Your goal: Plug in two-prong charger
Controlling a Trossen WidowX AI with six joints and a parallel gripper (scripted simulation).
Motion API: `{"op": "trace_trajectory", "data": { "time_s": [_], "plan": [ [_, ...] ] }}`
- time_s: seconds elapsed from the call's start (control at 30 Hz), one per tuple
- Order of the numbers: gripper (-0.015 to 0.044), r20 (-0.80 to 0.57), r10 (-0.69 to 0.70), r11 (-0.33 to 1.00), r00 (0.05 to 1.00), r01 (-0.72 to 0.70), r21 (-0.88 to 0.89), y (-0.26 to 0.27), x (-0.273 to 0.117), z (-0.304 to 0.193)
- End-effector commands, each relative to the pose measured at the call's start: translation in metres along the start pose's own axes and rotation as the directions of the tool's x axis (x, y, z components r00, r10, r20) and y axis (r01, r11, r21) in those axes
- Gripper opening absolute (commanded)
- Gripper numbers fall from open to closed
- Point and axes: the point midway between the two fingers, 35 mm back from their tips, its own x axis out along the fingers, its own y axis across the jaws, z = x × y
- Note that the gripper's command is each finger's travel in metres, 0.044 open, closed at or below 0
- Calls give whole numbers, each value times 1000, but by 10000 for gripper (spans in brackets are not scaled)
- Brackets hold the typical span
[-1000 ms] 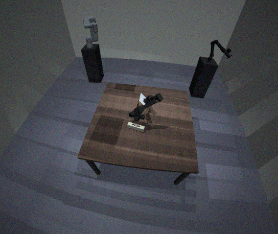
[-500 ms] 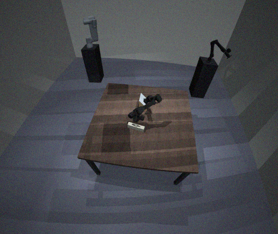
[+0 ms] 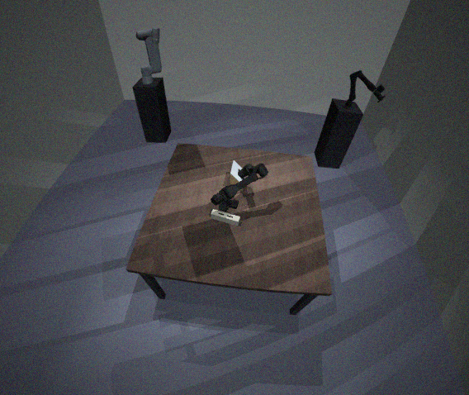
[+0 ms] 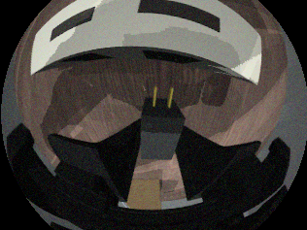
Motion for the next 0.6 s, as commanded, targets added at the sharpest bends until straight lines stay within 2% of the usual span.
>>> {"op": "trace_trajectory", "data": {
  "time_s": [0.0,0.57],
  "plan": [
    [0,7,0,1000,1000,0,4,0,-2,7],
    [0,7,1,1000,1000,-1,14,0,-2,12]
  ]
}}
